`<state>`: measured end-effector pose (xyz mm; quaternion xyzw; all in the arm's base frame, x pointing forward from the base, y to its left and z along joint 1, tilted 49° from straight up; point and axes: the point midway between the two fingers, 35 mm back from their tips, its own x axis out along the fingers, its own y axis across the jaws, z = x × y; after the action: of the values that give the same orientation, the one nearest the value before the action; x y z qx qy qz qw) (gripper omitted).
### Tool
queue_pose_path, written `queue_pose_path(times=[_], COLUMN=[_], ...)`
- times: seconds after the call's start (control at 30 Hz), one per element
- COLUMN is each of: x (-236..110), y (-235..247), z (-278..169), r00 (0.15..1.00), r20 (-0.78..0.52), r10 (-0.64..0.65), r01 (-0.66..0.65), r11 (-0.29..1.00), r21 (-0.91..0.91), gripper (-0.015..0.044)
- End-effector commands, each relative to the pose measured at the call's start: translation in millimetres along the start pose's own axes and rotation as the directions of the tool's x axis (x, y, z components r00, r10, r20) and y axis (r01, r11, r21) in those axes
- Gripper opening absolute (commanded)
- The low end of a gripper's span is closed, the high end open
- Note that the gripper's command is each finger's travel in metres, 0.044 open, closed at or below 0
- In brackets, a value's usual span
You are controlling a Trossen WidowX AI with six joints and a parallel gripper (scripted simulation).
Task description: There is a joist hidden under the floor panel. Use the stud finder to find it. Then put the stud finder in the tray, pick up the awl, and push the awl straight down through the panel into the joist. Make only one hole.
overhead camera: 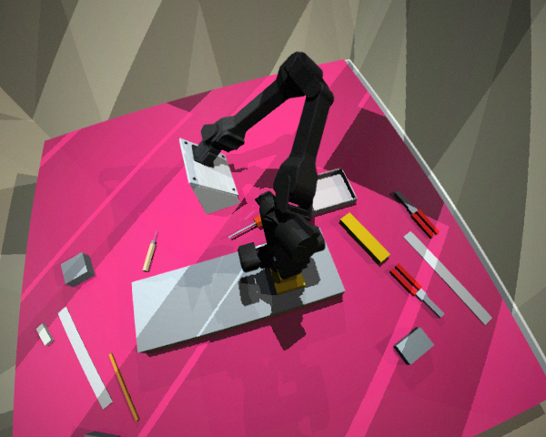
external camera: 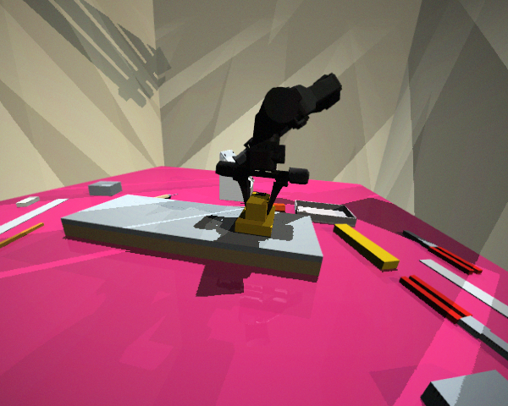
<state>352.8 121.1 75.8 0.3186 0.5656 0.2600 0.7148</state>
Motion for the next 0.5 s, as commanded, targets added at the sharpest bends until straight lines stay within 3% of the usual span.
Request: queue_pose_path(times=[0.0, 0.47], x=[0.4, -0.1], y=[14.5, 47.6], z=[0.1, -0.2], r00=[1.000, 1.000], r20=[-0.003, -0.003], r10=[0.012, 0.013], r01=[-0.012, -0.013], r11=[1.000, 1.000], r21=[-0.010, -0.010], gripper=[0.0000, 0.0000])
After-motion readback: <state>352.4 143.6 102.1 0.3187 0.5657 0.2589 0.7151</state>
